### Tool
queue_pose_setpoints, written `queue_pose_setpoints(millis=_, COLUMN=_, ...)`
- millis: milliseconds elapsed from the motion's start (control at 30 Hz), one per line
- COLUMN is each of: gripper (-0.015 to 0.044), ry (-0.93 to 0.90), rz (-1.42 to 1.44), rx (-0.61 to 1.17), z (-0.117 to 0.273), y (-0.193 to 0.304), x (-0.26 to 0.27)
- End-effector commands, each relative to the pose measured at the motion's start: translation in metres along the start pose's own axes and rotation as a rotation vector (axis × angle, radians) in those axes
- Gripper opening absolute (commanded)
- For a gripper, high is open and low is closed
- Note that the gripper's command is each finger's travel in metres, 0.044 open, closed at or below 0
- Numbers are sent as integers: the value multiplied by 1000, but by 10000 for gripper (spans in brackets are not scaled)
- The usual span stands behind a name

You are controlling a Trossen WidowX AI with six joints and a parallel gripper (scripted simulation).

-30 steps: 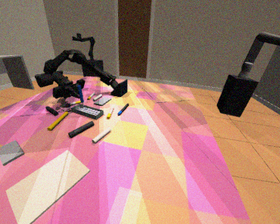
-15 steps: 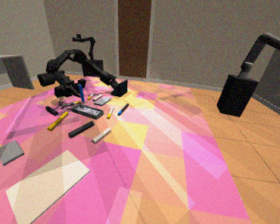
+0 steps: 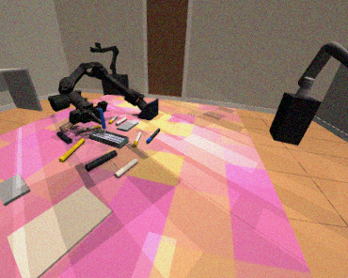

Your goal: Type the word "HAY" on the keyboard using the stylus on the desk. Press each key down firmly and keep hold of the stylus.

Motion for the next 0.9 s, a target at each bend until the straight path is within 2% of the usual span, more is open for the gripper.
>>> queue_pose_setpoints(millis=0, gripper=81, ry=8, rz=2, rx=6, z=-4, y=-2, x=-2)
queue_pose_setpoints(millis=867, gripper=81, ry=8, rz=2, rx=5, z=-8, y=-10, x=-2)
Point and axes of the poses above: the point midway between the two fingers, 35 mm back from their tips, its own z axis back along the fingers, its own x axis across the jaws, y = z × x, the point moved 9 cm from there along z, back along the fingers, and after that the axes turned 3 degrees about z, right-handed, at the moved point
